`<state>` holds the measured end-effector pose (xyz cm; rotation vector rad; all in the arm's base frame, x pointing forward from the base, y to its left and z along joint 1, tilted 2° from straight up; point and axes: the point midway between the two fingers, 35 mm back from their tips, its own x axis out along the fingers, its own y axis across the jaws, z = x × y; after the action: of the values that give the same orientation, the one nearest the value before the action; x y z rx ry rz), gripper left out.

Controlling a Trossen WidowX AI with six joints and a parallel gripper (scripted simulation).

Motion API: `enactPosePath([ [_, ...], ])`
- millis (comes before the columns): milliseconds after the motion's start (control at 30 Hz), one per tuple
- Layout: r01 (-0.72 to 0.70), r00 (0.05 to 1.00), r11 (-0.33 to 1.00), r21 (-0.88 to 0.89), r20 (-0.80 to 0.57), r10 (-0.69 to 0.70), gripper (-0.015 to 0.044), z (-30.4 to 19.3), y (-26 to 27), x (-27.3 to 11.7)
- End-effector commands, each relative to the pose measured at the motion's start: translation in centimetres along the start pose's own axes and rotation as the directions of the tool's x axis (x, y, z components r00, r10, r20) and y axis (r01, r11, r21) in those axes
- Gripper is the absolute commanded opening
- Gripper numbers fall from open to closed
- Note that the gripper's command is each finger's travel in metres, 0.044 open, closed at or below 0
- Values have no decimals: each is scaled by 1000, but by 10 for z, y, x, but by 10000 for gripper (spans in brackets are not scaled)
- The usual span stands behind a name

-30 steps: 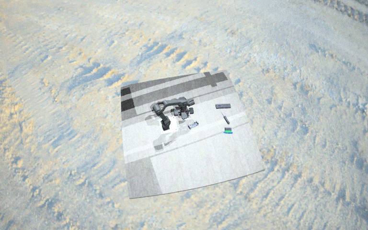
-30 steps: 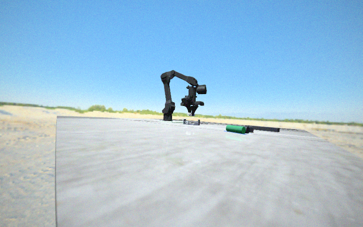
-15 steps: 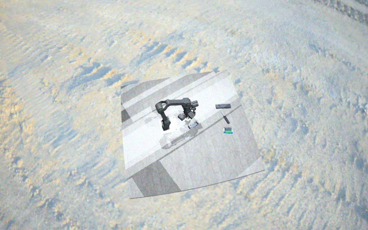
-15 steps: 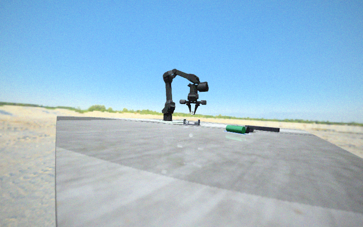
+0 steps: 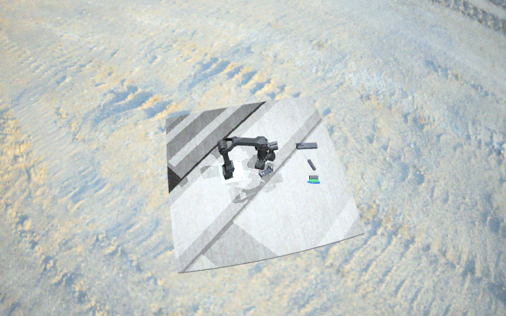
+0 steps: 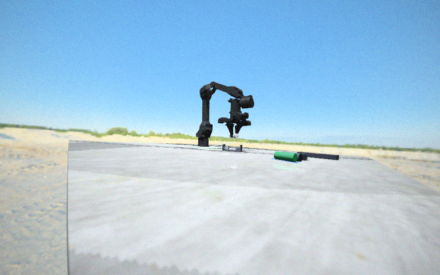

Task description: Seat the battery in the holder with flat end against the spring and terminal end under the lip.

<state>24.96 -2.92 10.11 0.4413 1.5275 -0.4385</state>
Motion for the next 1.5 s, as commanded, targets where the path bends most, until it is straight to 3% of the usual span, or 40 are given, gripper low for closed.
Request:
enactPosePath([
  [0, 1, 1000, 988, -153, -4, -2, 86, 9, -5, -1],
  [500, 0, 1000, 735, -678, -1, -2, 86, 41, -28, -6],
  [1467, -7, 967, 735, -678, 183, 178, 86, 47, -24, 35],
])
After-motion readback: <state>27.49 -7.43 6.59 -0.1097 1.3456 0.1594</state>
